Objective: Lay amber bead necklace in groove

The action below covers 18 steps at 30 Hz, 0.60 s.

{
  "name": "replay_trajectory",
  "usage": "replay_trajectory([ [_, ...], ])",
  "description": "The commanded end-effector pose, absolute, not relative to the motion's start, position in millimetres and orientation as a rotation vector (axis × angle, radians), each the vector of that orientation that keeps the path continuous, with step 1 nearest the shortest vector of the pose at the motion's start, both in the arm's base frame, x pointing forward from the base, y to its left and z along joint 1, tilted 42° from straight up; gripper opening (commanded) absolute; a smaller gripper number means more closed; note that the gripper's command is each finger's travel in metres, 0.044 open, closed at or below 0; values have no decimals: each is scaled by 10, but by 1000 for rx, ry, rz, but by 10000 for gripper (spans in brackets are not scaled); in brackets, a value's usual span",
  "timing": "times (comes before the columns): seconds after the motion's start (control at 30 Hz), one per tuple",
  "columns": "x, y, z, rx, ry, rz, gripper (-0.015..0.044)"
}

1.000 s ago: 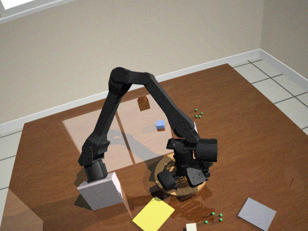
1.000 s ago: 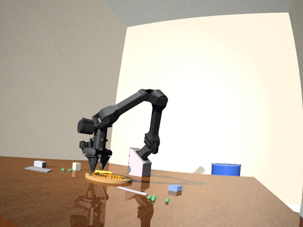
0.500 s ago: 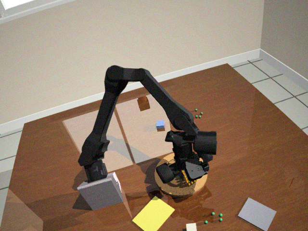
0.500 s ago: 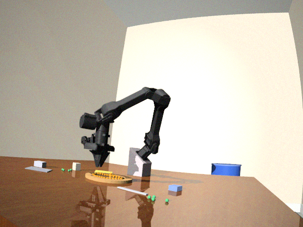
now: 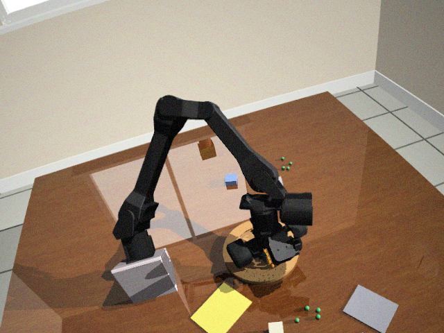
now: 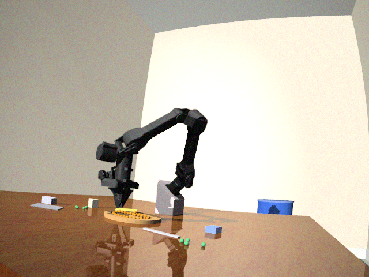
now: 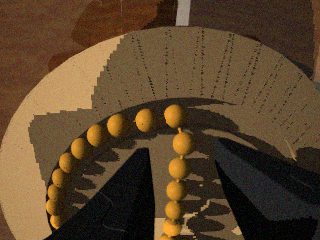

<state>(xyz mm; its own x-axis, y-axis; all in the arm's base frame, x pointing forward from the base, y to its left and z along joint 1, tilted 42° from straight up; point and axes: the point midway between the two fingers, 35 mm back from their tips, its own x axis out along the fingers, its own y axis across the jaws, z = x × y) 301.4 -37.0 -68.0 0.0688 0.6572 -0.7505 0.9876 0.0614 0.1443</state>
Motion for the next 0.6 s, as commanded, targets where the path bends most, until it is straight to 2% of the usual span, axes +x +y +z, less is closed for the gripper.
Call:
replay_trajectory([
  [0.0,3000,-303,-736,1673,1668,-616,120],
  [0.3,2996,-251,-789,1673,1671,-618,120],
  [0.47,3001,-272,-777,1666,1668,-618,0],
  [0.57,3001,-272,-777,1666,1668,-618,0],
])
